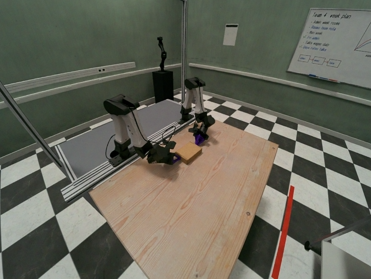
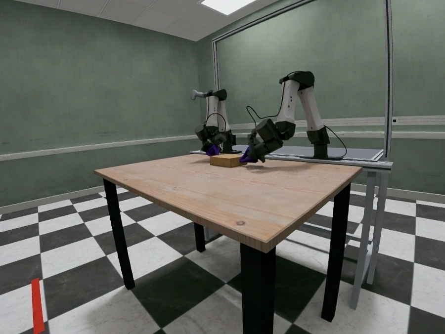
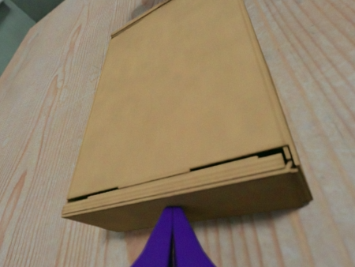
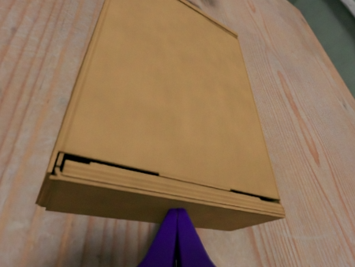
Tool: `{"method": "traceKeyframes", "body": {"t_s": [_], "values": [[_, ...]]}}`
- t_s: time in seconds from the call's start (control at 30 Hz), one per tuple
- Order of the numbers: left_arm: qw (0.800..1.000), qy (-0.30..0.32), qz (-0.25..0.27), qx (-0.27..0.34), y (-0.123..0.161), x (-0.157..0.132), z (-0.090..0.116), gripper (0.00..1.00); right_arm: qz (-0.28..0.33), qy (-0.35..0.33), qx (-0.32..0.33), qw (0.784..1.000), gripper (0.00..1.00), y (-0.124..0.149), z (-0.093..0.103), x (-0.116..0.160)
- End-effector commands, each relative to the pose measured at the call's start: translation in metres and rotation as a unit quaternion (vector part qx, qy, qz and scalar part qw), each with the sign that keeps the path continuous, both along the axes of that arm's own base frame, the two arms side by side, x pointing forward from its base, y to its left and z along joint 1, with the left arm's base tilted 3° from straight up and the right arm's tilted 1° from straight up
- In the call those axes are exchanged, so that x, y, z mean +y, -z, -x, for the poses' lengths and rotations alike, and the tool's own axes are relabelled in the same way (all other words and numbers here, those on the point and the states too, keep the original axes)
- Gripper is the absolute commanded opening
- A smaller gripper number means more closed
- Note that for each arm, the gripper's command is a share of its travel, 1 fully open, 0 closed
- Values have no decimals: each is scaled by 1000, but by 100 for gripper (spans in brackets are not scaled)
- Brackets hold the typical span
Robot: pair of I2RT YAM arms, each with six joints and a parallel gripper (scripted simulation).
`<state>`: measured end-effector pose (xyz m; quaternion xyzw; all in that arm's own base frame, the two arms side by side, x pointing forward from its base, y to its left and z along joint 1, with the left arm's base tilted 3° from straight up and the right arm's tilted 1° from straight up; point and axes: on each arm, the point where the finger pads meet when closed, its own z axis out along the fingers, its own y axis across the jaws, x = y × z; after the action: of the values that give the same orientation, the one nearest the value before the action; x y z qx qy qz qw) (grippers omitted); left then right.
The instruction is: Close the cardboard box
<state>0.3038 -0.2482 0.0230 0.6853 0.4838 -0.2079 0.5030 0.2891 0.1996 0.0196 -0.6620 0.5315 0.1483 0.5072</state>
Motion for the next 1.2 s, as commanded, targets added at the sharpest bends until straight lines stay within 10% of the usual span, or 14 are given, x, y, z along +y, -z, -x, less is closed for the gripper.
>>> {"method": "traceKeyframes", "body": {"t_s": [0.0,1.17], "values": [[1000,16,3,10,9,-3,12,1,-4,-22,17,1000,1,8,13,5],[1000,9,7,-2,-6,5,5,1,-7,-14,9,1000,1,2,10,-4]]}}
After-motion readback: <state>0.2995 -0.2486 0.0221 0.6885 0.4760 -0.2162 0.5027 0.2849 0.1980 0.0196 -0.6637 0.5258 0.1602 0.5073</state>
